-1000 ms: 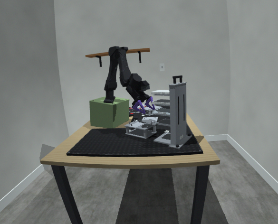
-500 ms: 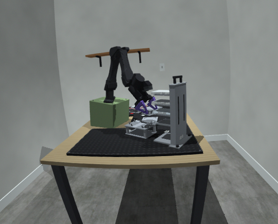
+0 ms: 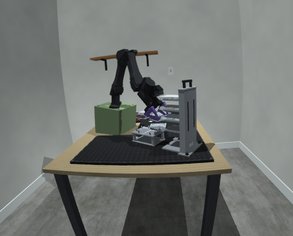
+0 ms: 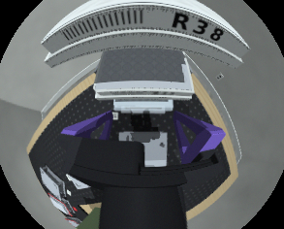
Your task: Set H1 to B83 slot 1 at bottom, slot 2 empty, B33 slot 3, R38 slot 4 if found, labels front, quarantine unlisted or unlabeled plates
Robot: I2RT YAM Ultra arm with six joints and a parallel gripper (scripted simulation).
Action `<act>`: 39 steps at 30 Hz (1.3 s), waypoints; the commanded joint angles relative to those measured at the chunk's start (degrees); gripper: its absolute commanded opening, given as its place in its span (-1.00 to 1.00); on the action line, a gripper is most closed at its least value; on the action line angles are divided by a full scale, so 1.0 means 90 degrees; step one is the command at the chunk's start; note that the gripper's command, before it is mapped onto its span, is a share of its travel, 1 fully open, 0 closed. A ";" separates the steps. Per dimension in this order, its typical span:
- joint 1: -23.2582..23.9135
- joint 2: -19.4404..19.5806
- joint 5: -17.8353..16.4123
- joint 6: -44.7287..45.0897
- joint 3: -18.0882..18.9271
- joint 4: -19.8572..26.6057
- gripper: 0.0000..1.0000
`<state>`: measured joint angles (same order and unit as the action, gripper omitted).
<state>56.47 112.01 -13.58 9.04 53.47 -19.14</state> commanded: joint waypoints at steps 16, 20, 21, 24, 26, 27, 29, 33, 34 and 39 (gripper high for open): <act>-0.0077 0.0163 0.0056 -0.0055 0.0529 0.0206 1.00; -0.0077 0.0163 0.0056 -0.0055 0.0529 0.0206 1.00; -0.0077 0.0163 0.0056 -0.0055 0.0529 0.0206 1.00; -0.0077 0.0163 0.0056 -0.0055 0.0529 0.0206 0.72; -0.0077 0.0163 0.0056 -0.0055 0.0529 0.0206 0.72; -0.0077 0.0163 0.0056 -0.0055 0.0529 0.0206 0.72; -0.0077 0.0163 0.0056 -0.0055 0.0529 0.0206 0.72; -0.0077 0.0163 0.0056 -0.0055 0.0529 0.0206 0.72; -0.0077 0.0163 0.0056 -0.0055 0.0529 0.0206 0.72; -0.0077 0.0163 0.0056 -0.0055 0.0529 0.0206 0.72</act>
<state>55.81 113.95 -13.15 8.64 57.34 -17.43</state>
